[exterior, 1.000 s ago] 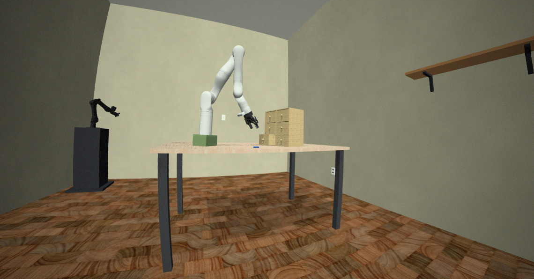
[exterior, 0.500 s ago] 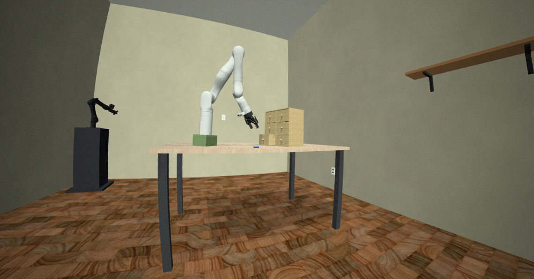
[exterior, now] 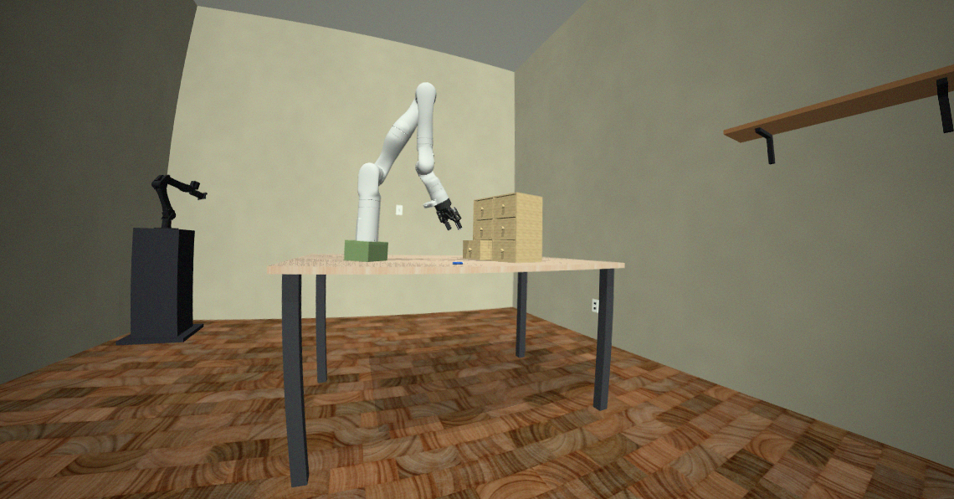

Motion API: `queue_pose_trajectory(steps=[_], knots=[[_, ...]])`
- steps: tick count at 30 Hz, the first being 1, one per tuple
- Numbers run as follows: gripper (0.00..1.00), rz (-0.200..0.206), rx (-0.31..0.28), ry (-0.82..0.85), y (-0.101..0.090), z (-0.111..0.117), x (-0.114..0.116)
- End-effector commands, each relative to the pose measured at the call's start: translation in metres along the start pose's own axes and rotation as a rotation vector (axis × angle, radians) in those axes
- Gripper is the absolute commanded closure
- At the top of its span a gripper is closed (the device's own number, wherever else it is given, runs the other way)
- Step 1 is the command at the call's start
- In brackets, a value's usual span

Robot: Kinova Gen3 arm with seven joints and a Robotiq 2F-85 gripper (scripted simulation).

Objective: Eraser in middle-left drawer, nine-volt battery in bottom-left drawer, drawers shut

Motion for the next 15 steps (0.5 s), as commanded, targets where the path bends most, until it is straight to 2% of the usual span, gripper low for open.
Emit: queue_pose_trajectory(steps=[1,15], knots=[[0.0,0.0,0.0,-0.004,-0.0005,-0.0014,0.0009],[0.0,-0.007,0.033,-0.004,-0.0026,-0.0044,0.0]])
Point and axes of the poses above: the point where the finger pads meet when closed, its own y axis out along the fingers, its own x axis across the jaws, z = x × y, the point moved 5 cm from there along -y, back along the fingers, and after that the axes turned 14 degrees about -y, right-handed, at the moved point
